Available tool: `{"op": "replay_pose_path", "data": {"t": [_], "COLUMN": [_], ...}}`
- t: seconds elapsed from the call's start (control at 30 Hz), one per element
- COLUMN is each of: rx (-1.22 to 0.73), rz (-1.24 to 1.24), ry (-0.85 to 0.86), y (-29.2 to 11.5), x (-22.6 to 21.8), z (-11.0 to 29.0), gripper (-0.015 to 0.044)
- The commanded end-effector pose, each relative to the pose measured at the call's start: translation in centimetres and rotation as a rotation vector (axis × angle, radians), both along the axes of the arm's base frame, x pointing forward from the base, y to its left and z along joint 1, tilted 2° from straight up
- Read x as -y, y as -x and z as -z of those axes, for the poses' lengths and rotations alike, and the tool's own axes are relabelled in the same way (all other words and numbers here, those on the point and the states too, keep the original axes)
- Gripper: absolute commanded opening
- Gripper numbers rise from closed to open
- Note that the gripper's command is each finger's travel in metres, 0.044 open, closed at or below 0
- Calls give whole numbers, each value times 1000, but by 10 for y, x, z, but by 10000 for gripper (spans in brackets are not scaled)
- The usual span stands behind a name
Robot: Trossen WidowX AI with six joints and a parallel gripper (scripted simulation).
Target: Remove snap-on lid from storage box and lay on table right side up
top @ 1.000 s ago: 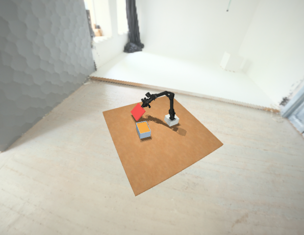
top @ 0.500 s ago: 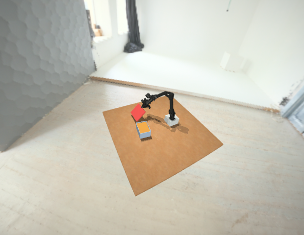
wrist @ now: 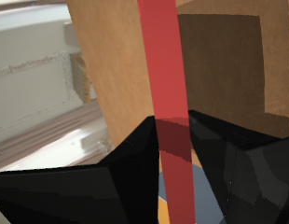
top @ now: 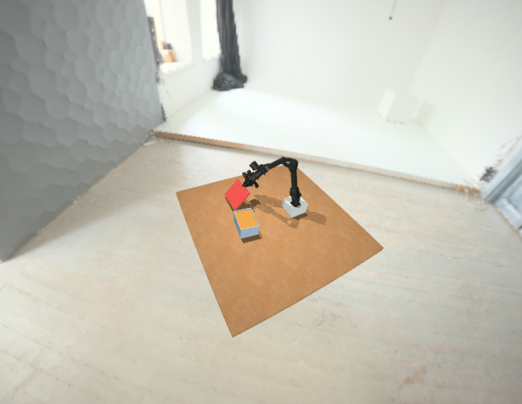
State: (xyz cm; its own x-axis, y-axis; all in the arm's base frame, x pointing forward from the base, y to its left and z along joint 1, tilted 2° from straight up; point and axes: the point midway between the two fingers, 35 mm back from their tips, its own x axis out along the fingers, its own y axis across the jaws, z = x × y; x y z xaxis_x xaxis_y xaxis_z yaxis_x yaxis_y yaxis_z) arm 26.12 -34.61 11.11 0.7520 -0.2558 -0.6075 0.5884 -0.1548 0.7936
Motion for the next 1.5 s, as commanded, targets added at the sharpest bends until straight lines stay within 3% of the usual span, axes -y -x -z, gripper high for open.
{"op": "replay_pose_path", "data": {"t": [0.0,1.47], "rx": [8,8], "rz": [-7,-7], "ry": [9,9], "y": [-1,-2], "x": [0,2], "z": [1,36], "gripper": [0,0]}}
